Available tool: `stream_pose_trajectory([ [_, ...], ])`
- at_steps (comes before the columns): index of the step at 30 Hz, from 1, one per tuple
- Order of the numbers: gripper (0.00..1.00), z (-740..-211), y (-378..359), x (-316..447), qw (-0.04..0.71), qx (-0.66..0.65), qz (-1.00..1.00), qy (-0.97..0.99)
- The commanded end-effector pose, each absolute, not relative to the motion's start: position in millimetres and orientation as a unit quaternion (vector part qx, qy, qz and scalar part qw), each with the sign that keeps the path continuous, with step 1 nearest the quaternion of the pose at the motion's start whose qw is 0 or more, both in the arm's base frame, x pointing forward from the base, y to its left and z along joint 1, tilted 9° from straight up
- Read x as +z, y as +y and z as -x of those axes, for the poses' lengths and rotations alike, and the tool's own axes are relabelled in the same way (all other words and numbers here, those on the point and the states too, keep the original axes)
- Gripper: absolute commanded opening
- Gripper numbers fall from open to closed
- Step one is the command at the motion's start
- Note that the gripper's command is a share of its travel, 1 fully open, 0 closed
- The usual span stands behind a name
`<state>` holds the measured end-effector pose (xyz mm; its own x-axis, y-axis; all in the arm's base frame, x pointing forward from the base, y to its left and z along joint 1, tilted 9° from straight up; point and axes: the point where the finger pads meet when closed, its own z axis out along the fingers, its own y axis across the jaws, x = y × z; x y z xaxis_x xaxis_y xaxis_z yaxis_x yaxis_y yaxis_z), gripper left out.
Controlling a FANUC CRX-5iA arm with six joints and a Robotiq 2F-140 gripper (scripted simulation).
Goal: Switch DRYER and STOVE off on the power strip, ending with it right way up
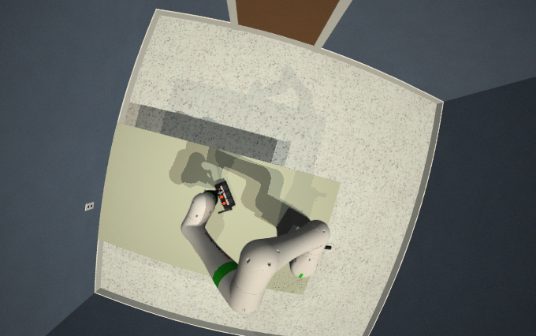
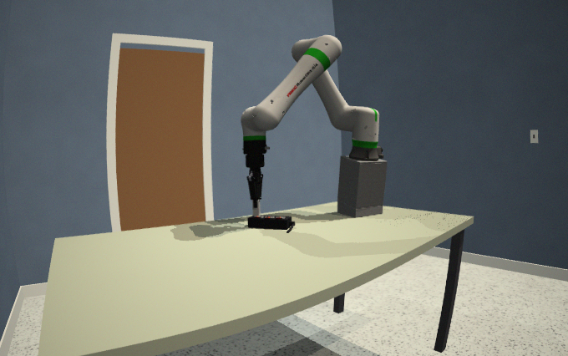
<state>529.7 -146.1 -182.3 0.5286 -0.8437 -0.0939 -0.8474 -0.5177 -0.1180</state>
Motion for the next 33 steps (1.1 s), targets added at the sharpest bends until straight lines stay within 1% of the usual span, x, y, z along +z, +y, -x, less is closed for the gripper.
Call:
stream_pose_trajectory([
  [1, 0.0, -529.9, -146.2, -182.9, 0.075, 0.012, 0.871, 0.485],
  [33, 0.0, -530.3, -145.0, -191.0, 0.075, 0.012, 0.871, 0.485],
])
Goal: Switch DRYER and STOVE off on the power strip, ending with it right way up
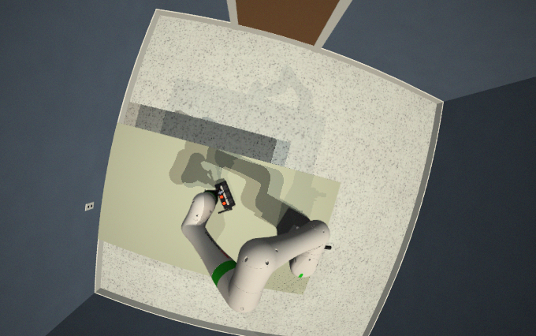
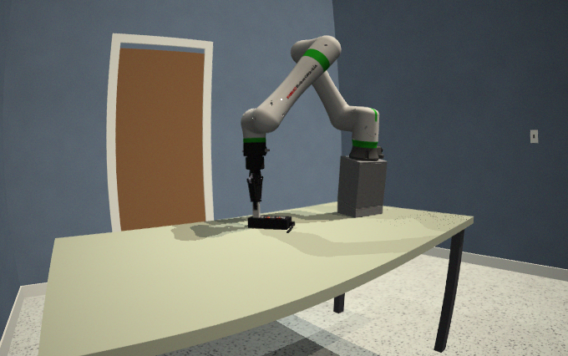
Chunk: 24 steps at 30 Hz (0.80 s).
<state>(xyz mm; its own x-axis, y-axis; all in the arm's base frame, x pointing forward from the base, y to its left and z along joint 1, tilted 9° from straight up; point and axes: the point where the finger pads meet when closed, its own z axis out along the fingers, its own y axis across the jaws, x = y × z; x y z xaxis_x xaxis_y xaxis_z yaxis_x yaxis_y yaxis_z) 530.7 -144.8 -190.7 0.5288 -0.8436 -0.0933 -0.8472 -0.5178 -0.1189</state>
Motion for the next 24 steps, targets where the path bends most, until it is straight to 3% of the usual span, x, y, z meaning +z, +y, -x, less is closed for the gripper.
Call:
stream_pose_trajectory([
  [1, 0.0, -530.3, -145.0, -191.0, 0.075, 0.012, 0.871, 0.485],
  [24, 0.0, -528.9, -149.0, -163.0, 0.075, 0.012, 0.871, 0.485],
])
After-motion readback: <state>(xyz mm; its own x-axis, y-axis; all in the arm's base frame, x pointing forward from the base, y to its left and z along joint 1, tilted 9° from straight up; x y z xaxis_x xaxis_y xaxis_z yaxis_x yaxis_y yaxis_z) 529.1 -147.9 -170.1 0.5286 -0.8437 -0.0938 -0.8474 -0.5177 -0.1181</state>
